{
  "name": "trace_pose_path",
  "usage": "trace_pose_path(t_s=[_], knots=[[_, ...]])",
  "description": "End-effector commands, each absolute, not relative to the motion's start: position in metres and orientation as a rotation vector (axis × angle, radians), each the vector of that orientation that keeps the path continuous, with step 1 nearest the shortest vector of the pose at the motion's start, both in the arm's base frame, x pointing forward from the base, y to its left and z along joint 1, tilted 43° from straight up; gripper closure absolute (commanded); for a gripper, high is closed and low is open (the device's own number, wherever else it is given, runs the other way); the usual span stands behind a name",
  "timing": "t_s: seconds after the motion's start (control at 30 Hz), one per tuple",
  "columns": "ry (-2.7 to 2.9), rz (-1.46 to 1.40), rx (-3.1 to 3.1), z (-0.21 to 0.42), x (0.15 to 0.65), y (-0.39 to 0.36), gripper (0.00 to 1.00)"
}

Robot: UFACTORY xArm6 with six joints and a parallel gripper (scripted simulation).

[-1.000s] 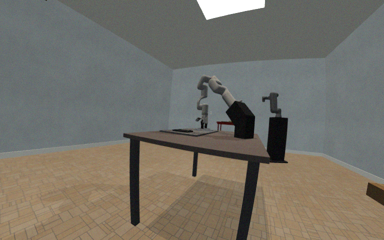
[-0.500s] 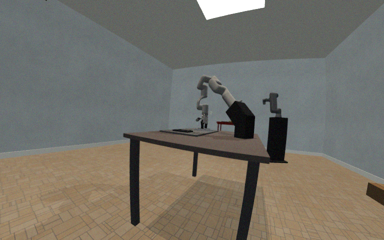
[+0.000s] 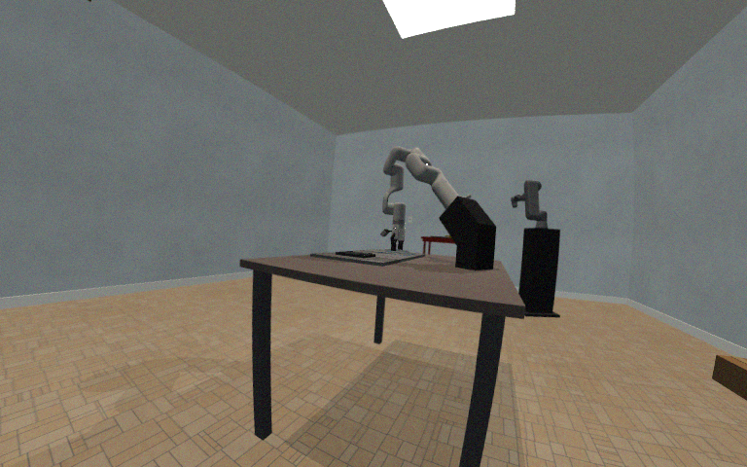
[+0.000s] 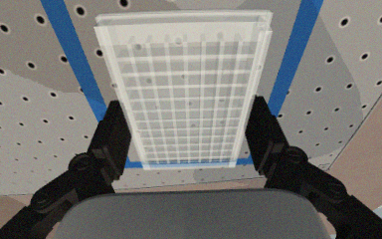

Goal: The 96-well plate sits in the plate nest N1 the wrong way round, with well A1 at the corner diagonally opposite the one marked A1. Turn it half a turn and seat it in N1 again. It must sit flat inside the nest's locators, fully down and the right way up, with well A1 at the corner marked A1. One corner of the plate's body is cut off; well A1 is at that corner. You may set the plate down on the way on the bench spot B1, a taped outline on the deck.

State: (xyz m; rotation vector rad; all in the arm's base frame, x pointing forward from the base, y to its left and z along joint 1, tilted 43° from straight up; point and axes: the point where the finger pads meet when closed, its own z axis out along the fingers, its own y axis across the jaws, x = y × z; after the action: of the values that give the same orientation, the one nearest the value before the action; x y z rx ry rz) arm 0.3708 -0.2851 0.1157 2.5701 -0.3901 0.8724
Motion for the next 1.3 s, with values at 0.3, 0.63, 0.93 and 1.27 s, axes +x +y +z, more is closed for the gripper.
trace_pose_path(t_s=[0.3, 0.63, 0.93, 1.27], knots=[[-0.39, 0.874, 2.569, 0.115, 0.3722, -0.2861, 1.0], [-0.39, 0.874, 2.569, 0.1137, 0.3731, -0.2869, 1.0], [-0.39, 0.874, 2.569, 0.1129, 0.3737, -0.2874, 1.0], [-0.39, 0.874, 2.569, 0.1117, 0.3745, -0.2882, 1.0]])
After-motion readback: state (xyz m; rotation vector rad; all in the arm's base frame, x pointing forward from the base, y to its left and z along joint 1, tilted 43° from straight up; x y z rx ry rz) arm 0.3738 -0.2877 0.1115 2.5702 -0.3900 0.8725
